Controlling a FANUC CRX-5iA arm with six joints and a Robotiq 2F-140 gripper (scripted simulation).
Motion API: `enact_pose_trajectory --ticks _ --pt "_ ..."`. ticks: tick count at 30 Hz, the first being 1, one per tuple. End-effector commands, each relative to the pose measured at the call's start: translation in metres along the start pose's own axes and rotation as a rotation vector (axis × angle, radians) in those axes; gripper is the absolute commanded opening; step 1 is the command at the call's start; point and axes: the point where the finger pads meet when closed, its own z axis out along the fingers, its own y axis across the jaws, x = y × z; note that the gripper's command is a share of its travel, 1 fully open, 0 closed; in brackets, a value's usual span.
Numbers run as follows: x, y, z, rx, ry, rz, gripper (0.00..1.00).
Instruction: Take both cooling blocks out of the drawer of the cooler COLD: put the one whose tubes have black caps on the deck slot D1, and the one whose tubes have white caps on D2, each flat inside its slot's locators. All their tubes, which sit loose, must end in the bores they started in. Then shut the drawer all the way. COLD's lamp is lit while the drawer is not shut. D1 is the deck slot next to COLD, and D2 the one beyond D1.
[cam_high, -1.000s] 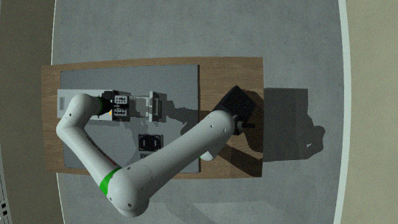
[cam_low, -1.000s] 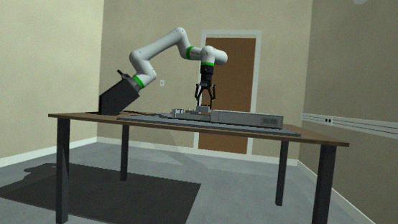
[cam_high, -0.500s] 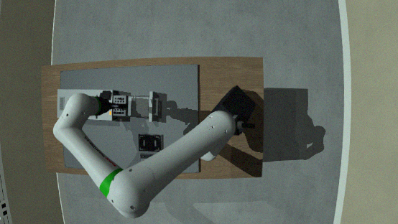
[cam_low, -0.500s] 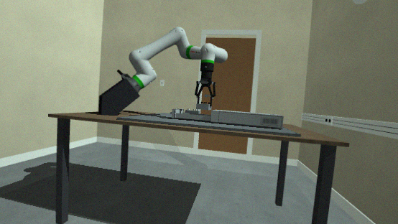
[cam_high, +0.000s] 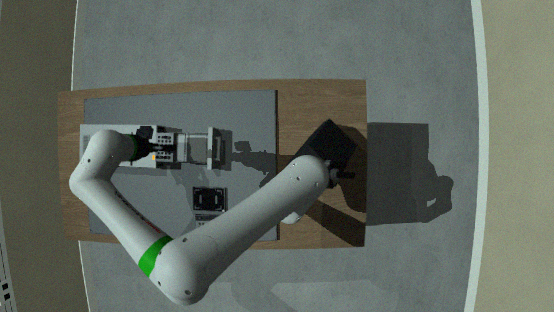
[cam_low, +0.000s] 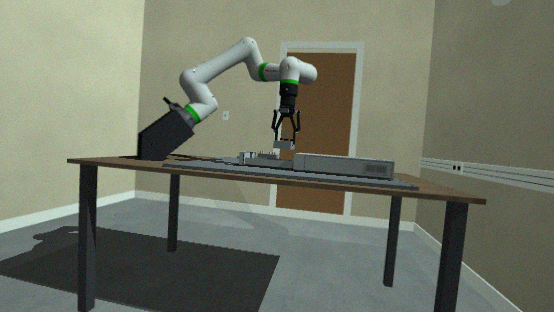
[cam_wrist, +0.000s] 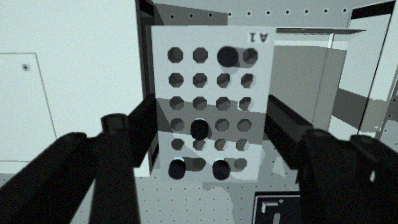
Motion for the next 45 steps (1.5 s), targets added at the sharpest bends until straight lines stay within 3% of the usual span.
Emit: enact_pose_trajectory --ticks 1,19,36,45 --pt "0.000 0.000 -0.002 0.001 0.001 0.000 0.10" --pt "0.000 0.000 -0.024 0.001 0.001 0.000 0.10" --pt "0.000 0.000 -0.024 0.001 0.001 0.000 0.10" --pt "-0.020 0.013 -0.024 0.001 0.001 -0.240 0.10"
